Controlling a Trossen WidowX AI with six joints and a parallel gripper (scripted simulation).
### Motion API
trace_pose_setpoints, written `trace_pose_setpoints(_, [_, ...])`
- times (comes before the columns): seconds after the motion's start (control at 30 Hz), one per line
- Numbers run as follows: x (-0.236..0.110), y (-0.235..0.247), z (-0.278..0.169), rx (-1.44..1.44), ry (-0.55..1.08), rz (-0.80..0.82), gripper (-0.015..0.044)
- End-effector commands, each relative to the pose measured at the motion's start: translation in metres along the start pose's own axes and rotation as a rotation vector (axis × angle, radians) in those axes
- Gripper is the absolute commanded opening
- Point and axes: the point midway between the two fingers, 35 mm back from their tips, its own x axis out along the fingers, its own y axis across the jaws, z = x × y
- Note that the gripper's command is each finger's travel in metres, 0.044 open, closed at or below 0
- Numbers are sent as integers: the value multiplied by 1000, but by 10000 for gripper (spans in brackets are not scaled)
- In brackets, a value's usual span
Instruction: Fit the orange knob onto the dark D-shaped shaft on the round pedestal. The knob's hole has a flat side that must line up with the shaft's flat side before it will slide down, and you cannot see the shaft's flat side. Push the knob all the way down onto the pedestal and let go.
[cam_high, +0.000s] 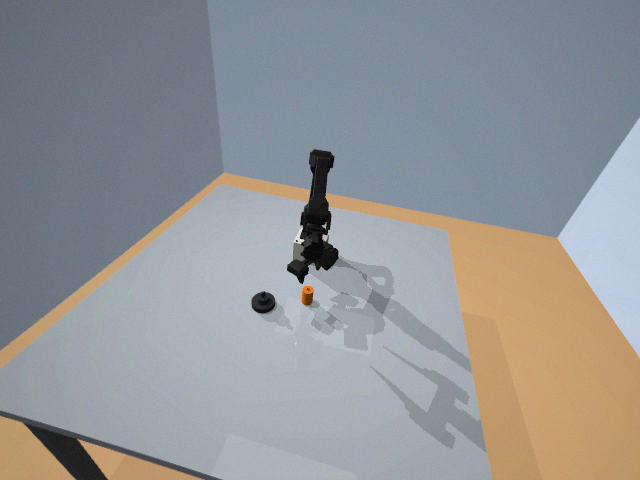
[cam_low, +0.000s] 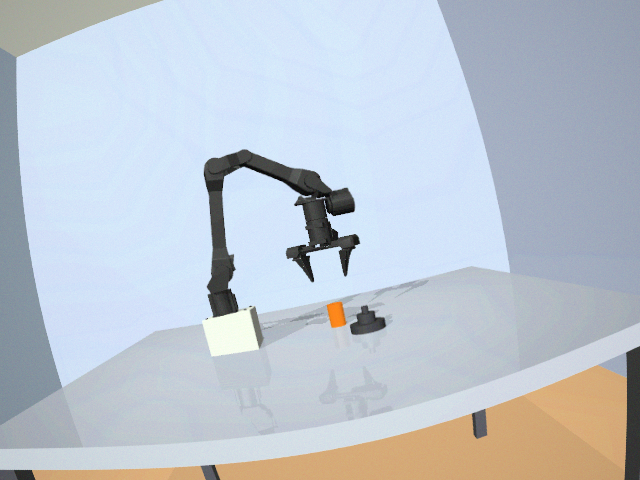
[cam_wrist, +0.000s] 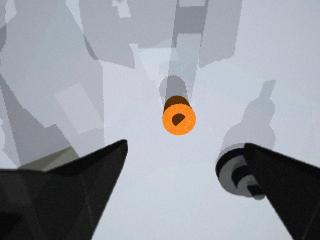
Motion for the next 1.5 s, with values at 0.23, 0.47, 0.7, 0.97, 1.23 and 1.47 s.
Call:
trace_pose_setpoints(0.23, [0,0,-1,825,6,-3,440])
trace_pose_setpoints(0.47, [0,2,-1,1272,5,-4,440])
trace_pose_setpoints(0.7, [3,2,-1,1272,5,-4,440])
trace_pose_setpoints(0.97, [43,2,-1,1272,5,-4,440])
trace_pose_setpoints(1.23, [56,1,-1,1272,5,-4,440])
trace_pose_setpoints(1.47, [67,0,-1,1272,5,-4,440])
